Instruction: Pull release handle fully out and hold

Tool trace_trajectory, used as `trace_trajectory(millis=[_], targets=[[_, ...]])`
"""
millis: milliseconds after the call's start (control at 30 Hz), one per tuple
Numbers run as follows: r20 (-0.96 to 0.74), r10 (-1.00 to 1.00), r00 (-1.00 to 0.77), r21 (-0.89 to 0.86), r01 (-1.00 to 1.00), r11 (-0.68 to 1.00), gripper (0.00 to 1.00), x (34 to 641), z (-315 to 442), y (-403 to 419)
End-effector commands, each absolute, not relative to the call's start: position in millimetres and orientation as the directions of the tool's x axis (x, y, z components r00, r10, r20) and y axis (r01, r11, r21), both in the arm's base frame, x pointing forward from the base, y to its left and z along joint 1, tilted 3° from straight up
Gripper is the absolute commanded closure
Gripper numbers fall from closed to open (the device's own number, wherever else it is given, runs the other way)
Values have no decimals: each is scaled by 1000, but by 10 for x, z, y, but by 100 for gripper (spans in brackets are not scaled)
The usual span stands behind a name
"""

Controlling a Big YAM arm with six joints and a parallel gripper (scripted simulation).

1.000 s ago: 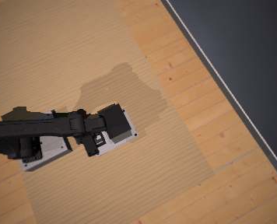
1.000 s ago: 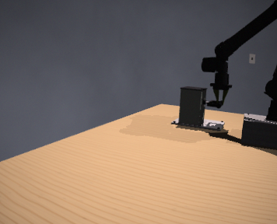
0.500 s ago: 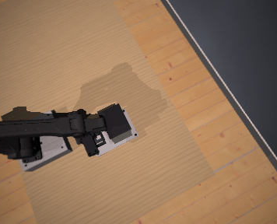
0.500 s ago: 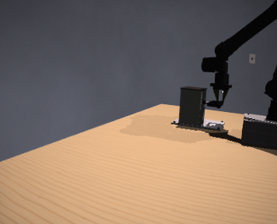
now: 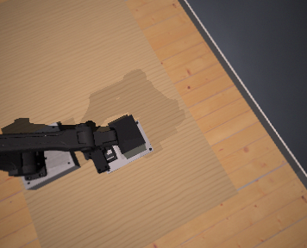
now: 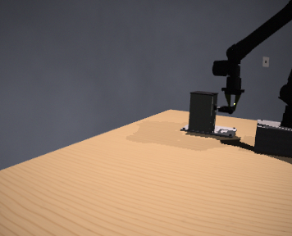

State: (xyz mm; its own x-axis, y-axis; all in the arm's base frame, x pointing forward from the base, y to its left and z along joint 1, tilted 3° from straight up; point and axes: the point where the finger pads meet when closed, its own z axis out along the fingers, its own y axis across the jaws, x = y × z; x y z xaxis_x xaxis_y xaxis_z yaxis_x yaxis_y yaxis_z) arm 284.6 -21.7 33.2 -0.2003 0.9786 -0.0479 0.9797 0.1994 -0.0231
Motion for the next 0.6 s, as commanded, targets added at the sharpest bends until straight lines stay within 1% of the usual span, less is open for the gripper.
trace_trajectory(millis=[0,567], targets=[[-43,979,-198,-13,980,198,100,2859,305,-235],[-43,979,-198,-12,980,198,100,2541,310,-297]])
